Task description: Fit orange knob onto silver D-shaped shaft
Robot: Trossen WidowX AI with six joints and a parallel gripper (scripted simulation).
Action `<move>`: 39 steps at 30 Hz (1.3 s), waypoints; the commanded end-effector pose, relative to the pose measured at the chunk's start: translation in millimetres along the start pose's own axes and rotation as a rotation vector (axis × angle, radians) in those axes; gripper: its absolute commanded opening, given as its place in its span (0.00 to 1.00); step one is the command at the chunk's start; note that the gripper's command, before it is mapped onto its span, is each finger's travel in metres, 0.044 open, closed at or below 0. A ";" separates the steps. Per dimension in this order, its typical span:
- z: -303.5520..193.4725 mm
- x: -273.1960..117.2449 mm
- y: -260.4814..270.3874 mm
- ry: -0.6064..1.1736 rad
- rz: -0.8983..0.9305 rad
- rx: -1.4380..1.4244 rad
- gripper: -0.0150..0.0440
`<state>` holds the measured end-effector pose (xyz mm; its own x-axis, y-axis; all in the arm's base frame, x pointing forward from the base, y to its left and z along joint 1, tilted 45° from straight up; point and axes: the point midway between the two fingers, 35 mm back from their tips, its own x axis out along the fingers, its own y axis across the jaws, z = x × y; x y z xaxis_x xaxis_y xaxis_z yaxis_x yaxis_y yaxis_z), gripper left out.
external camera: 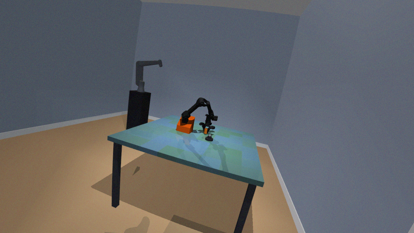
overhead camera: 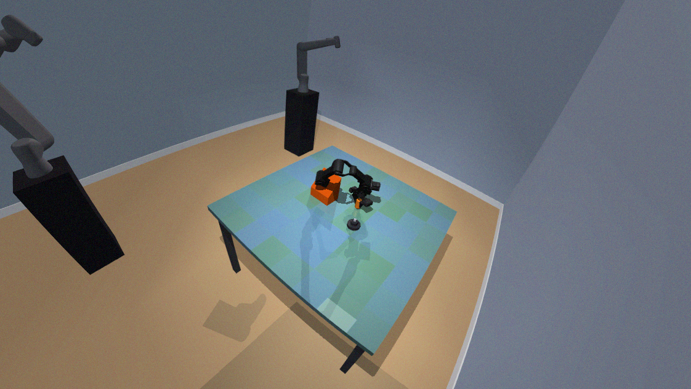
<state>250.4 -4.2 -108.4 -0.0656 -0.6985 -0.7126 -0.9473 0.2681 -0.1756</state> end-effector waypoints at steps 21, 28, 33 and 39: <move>7.8 -128.9 -7.2 -0.017 -0.009 0.010 0.25; 10.5 -134.6 -5.6 -0.018 -0.121 0.006 0.25; 12.3 -145.5 -2.8 -0.019 -0.240 0.005 0.25; 14.0 -158.1 0.3 -0.020 -0.366 0.006 0.25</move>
<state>265.4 109.1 -10.7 0.2059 -0.7339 -0.6473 -0.9273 0.0649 -0.3685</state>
